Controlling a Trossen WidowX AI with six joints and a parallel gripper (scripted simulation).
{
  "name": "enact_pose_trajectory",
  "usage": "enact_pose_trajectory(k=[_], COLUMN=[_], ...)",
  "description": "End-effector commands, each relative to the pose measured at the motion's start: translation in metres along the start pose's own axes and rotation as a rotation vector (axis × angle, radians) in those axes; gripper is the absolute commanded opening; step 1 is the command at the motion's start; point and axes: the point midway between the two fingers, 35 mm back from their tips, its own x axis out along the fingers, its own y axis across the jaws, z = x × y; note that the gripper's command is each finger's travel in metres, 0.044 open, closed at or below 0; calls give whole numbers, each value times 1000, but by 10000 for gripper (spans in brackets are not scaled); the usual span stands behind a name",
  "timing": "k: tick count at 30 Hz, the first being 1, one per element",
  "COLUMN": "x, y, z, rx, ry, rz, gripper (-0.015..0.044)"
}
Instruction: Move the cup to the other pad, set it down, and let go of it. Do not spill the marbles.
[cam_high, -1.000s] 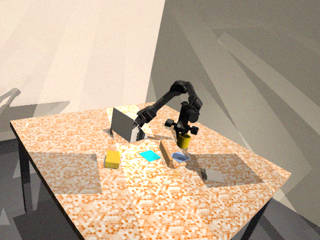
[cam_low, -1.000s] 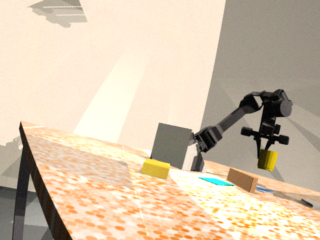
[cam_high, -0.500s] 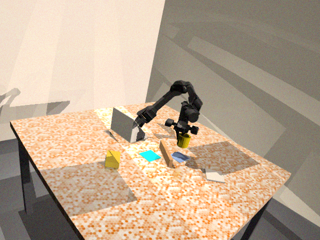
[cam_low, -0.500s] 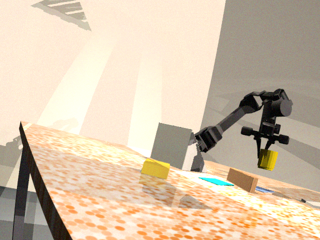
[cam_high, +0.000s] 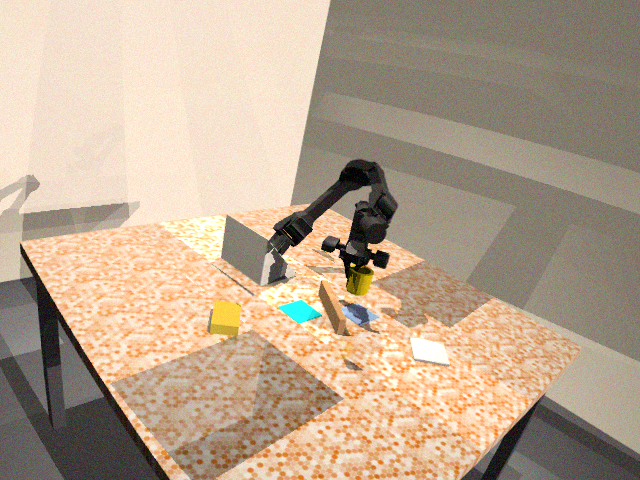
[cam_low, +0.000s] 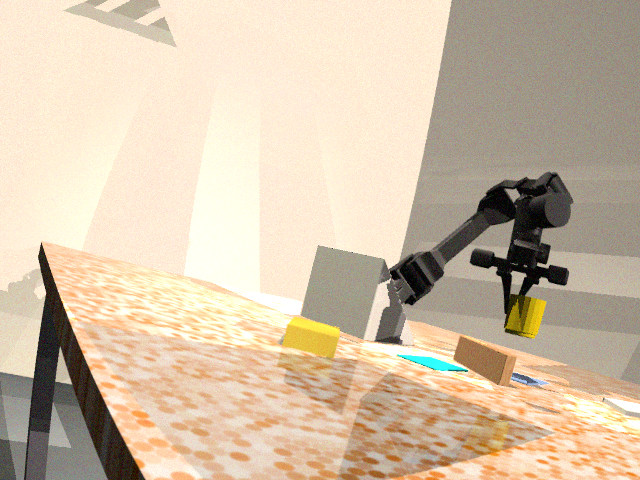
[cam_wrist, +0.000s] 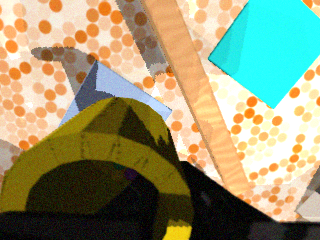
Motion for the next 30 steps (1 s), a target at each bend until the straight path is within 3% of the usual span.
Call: enact_pose_trajectory(k=[1, 30], x=[0, -4], y=[-9, -77], z=[6, 46], rx=[-3, -2], ry=[-3, -5], rz=[-4, -7], gripper=[0, 0])
